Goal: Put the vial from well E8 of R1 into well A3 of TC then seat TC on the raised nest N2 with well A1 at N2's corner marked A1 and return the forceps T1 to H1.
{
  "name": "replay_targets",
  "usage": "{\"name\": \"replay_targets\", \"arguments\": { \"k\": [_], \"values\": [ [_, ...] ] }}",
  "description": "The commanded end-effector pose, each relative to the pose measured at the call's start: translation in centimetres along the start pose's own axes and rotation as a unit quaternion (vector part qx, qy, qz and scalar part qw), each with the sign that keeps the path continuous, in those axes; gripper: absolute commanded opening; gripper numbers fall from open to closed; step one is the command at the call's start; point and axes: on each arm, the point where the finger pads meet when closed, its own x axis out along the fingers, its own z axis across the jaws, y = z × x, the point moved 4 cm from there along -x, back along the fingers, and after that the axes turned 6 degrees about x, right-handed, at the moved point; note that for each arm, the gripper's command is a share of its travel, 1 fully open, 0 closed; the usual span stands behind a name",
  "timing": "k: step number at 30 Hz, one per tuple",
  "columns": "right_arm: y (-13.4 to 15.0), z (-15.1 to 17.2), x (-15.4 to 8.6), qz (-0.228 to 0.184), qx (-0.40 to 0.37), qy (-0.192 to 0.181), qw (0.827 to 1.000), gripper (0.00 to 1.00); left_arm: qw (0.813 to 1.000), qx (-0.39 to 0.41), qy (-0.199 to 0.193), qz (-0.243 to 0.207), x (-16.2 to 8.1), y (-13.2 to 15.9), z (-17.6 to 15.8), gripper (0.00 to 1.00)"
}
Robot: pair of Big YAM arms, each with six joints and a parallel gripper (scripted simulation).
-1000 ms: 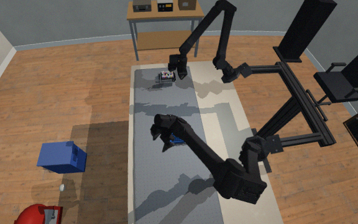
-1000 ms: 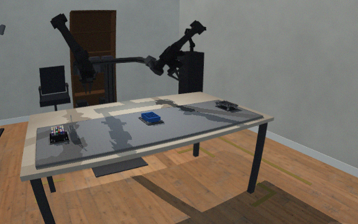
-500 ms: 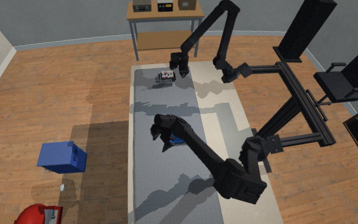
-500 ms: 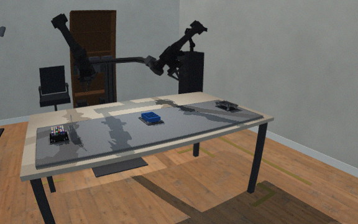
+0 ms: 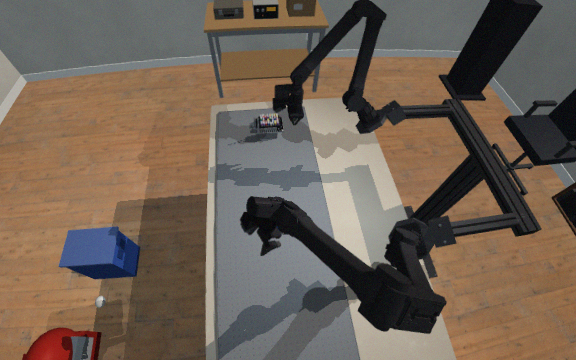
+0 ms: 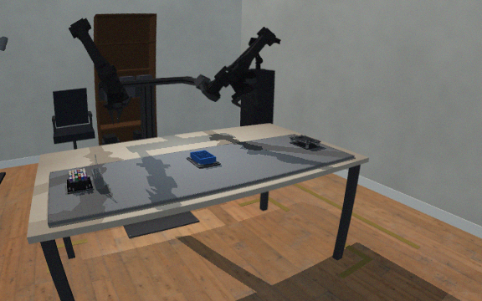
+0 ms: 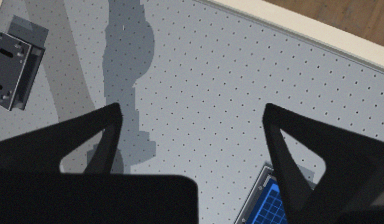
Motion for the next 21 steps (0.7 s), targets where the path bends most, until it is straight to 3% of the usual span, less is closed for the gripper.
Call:
{"name": "replay_targets", "arguments": {
  "k": [1, 9, 11, 12, 16, 21],
  "values": [
    [-0.8, -0.2, -0.5, -0.006, 0.003, 0.0, 1.0, 0.24, 1.0, 0.017, -0.006, 0.007, 0.7, 0.3, 2.0, 1.0],
    [-0.8, -0.2, -0.5, -0.006, 0.003, 0.0, 1.0, 0.24, 0.998, 0.053, 0.014, 0.036, 1.7, 0.9, 4.0, 1.0],
    [-0.8, -0.2, -0.5, -0.006, 0.003, 0.0, 1.0, 0.24, 0.997, 0.05, 0.025, 0.044, 2.0, -0.8, 4.7, 1.0],
    [-0.8, -0.2, -0.5, -0.006, 0.003, 0.0, 1.0, 0.24, 0.996, 0.073, 0.025, 0.053, 2.1, 1.6, 5.1, 1.0],
    [-0.8, -0.2, -0.5, -0.006, 0.003, 0.0, 1.0, 0.24, 0.997, 0.061, 0.025, 0.047, 2.6, 2.0, 6.3, 1.0],
    [-0.8, -0.2, -0.5, -0.006, 0.003, 0.0, 1.0, 0.24, 0.991, 0.097, 0.042, 0.079, 3.0, 3.3, 8.0, 1.0]
  ]
}}
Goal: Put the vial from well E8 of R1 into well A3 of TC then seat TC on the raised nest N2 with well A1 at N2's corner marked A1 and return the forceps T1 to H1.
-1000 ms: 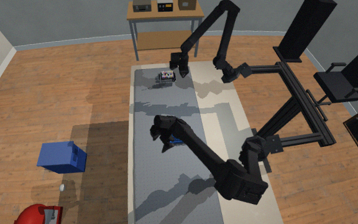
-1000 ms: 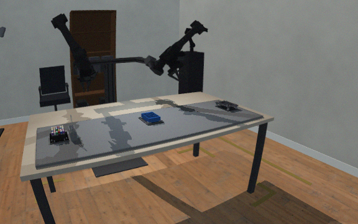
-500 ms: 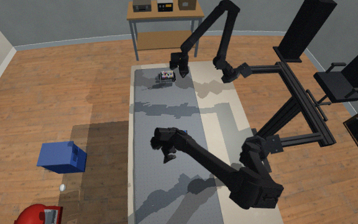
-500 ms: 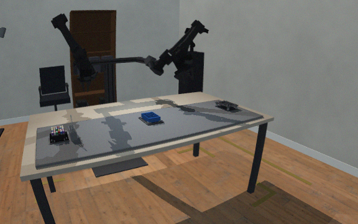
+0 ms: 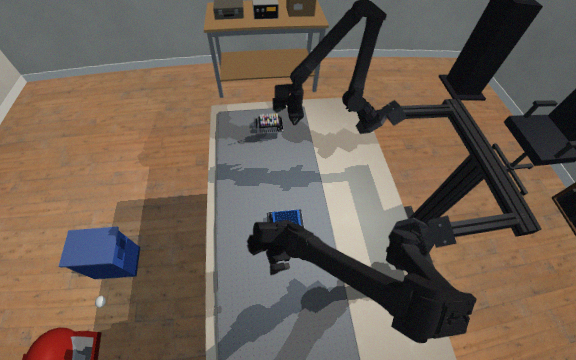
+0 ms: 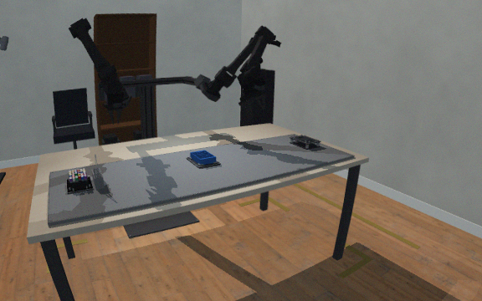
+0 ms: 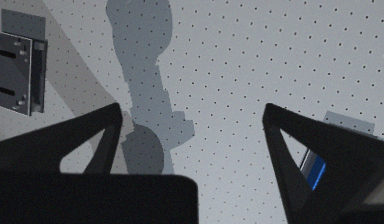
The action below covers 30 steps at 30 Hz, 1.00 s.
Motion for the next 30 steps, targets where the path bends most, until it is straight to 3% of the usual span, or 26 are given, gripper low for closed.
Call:
{"name": "replay_targets", "arguments": {
  "k": [1, 5, 7, 8, 13, 14, 15, 18, 21, 23, 24, 29, 30],
  "values": [
    [-0.8, -0.2, -0.5, -0.006, 0.003, 0.0, 1.0, 0.24, 1.0, 0.014, -0.004, 0.007, 0.1, 0.9, 1.9, 1.0],
    [-0.8, -0.2, -0.5, -0.006, 0.003, 0.0, 1.0, 0.24, 1.0, 0.022, 0.002, 0.016, 0.2, 1.4, 2.4, 1.0],
    [-0.8, -0.2, -0.5, -0.006, 0.003, 0.0, 1.0, 0.24, 0.999, 0.02, 0.014, 0.022, 0.1, -0.3, 3.5, 1.0],
    [-0.8, -0.2, -0.5, -0.006, 0.003, 0.0, 1.0, 0.24, 0.999, 0.036, 0.015, 0.035, 0.4, 2.1, 3.3, 1.0],
    [-0.8, -0.2, -0.5, -0.006, 0.003, 0.0, 1.0, 0.24, 0.997, 0.049, 0.028, 0.054, 0.5, 3.5, 4.6, 1.0],
    [-0.8, -0.2, -0.5, -0.006, 0.003, 0.0, 1.0, 0.24, 0.997, 0.043, 0.034, 0.053, 0.4, 2.1, 5.2, 1.0],
    [-0.8, -0.2, -0.5, -0.006, 0.003, 0.0, 1.0, 0.24, 0.996, 0.055, 0.035, 0.064, 0.6, 4.1, 5.1, 1.0],
    [-0.8, -0.2, -0.5, -0.006, 0.003, 0.0, 1.0, 0.24, 0.996, 0.055, 0.035, 0.064, 0.6, 5.1, 5.8, 1.0],
    [-0.8, -0.2, -0.5, -0.006, 0.003, 0.0, 1.0, 0.24, 0.995, 0.06, 0.042, 0.073, 0.6, 5.4, 6.1, 1.0],
    [-0.8, -0.2, -0.5, -0.006, 0.003, 0.0, 1.0, 0.24, 0.994, 0.056, 0.055, 0.079, 0.4, 3.7, 7.1, 1.0],
    [-0.8, -0.2, -0.5, -0.006, 0.003, 0.0, 1.0, 0.24, 0.992, 0.071, 0.057, 0.093, 0.5, 6.2, 6.8, 1.0],
    [-0.8, -0.2, -0.5, -0.006, 0.003, 0.0, 1.0, 0.24, 0.988, 0.079, 0.072, 0.113, 0.3, 7.8, 7.8, 1.0],
    [-0.8, -0.2, -0.5, -0.006, 0.003, 0.0, 1.0, 0.24, 0.989, 0.069, 0.077, 0.108, 0.2, 5.9, 8.6, 1.0]
  ]
}}
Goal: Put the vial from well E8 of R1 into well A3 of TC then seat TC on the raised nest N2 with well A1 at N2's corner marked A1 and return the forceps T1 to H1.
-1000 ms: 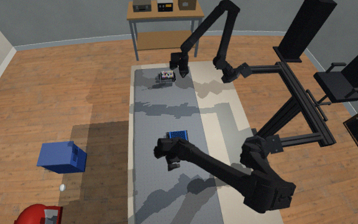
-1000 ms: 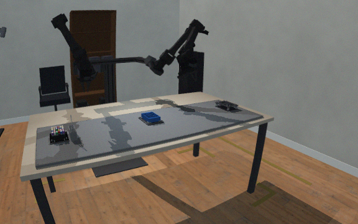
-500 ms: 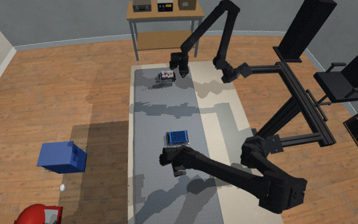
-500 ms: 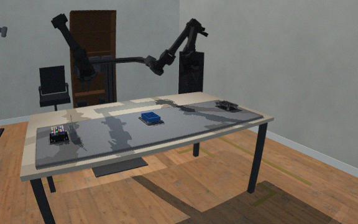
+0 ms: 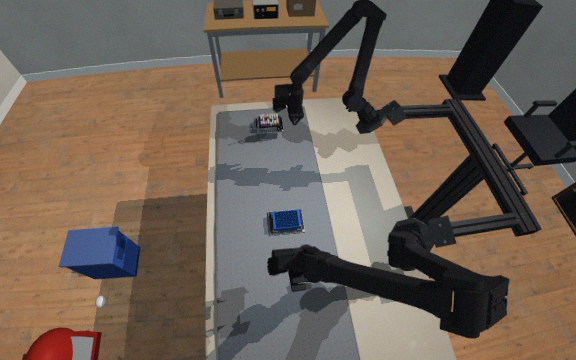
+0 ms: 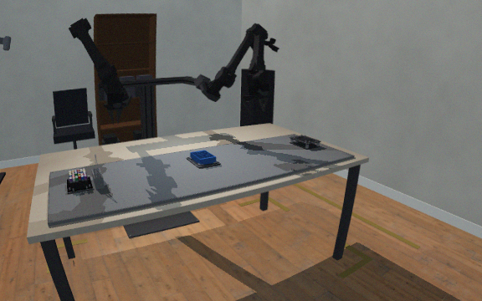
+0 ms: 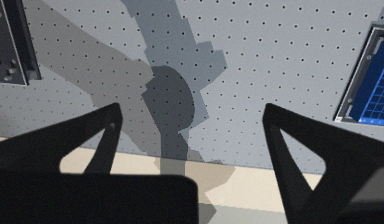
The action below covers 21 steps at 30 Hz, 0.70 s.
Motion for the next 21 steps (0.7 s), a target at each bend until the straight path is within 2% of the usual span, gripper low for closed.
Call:
{"name": "replay_targets", "arguments": {
  "k": [1, 4, 6, 8, 9, 10, 13, 15, 16, 17, 21],
  "values": [
    [-0.8, -0.2, -0.5, -0.006, 0.003, 0.0, 1.0, 0.24, 1.0, 0.013, 0.002, 0.018, -0.4, 1.3, 1.4, 1.0],
    [-0.8, -0.2, -0.5, -0.006, 0.003, 0.0, 1.0, 0.24, 1.0, 0.013, 0.002, 0.018, -0.4, 2.4, 1.8, 1.0],
    [-0.8, -0.2, -0.5, -0.006, 0.003, 0.0, 1.0, 0.24, 0.999, 0.019, 0.019, 0.038, -0.5, 3.0, 2.1, 1.0],
    [-0.8, -0.2, -0.5, -0.006, 0.003, 0.0, 1.0, 0.24, 0.999, 0.019, 0.019, 0.038, -0.5, 3.0, 2.1, 1.0],
    [-0.8, -0.2, -0.5, -0.006, 0.003, 0.0, 1.0, 0.24, 0.999, 0.01, 0.025, 0.031, -1.1, 1.4, 3.0, 1.0],
    [-0.8, -0.2, -0.5, -0.006, 0.003, 0.0, 1.0, 0.24, 0.998, 0.022, 0.028, 0.048, -0.6, 3.7, 2.3, 1.0],
    [-0.8, -0.2, -0.5, -0.006, 0.003, 0.0, 1.0, 0.24, 0.998, 0.022, 0.028, 0.048, -0.7, 4.9, 2.6, 1.0],
    [-0.8, -0.2, -0.5, -0.006, 0.003, 0.0, 1.0, 0.24, 0.996, 0.026, 0.046, 0.067, -0.8, 5.5, 2.9, 1.0],
    [-0.8, -0.2, -0.5, -0.006, 0.003, 0.0, 1.0, 0.24, 0.997, 0.017, 0.051, 0.06, -1.4, 3.9, 3.8, 1.0],
    [-0.8, -0.2, -0.5, -0.006, 0.003, 0.0, 1.0, 0.24, 0.995, 0.028, 0.055, 0.077, -0.9, 6.2, 3.0, 1.0],
    [-0.8, -0.2, -0.5, -0.006, 0.003, 0.0, 1.0, 0.24, 0.995, 0.028, 0.055, 0.077, -1.1, 7.8, 3.3, 1.0]
  ]
}}
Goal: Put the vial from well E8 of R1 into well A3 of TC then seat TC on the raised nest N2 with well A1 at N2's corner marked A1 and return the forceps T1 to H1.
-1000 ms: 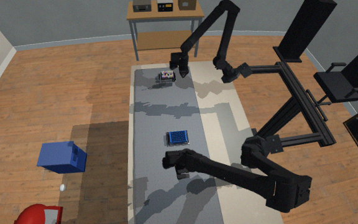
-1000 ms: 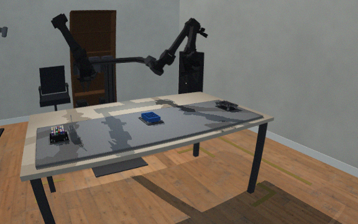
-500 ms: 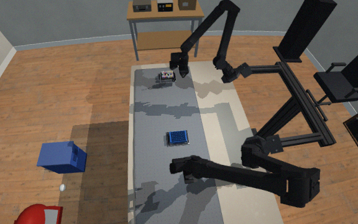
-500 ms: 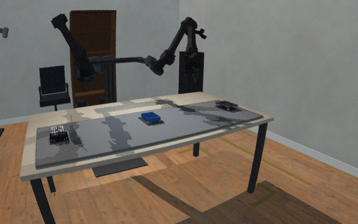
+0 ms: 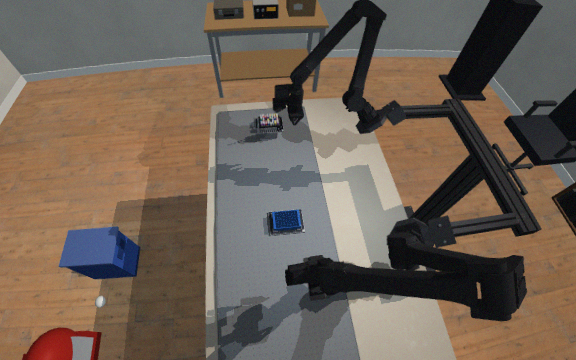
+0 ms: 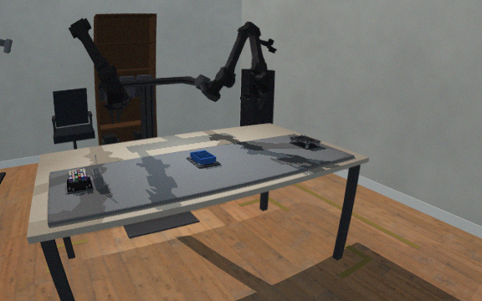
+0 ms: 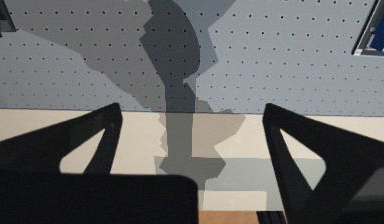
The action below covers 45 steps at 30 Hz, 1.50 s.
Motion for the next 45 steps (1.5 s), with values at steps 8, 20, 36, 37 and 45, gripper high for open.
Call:
{"name": "replay_targets", "arguments": {
  "k": [8, 20, 36, 37, 45],
  "values": [
    [-0.8, -0.2, -0.5, -0.006, 0.003, 0.0, 1.0, 0.24, 1.0, 0.005, 0.0, -0.006, -0.6, 0.4, 0.4, 1.0],
    [-3.9, -1.8, 0.2, -0.013, 0.009, 0.003, 1.0, 0.24, 1.0, 0.005, 0.0, -0.006, -0.6, 0.4, 0.4, 1.0],
    [-8.9, -4.8, 1.8, -0.013, 0.007, 0.005, 1.0, 0.24, 1.0, 0.005, 0.0, -0.006, -0.6, 0.4, 0.4, 1.0],
    [-8.9, -4.8, 1.8, -0.013, 0.007, 0.005, 1.0, 0.24, 1.0, 0.005, 0.0, -0.006, -0.6, 0.4, 0.4, 1.0],
    [-11.2, -6.2, 2.6, -0.013, 0.007, 0.005, 1.0, 0.24, 1.0, 0.005, 0.0, -0.006, -0.6, 0.4, 0.4, 1.0]
  ]
}}
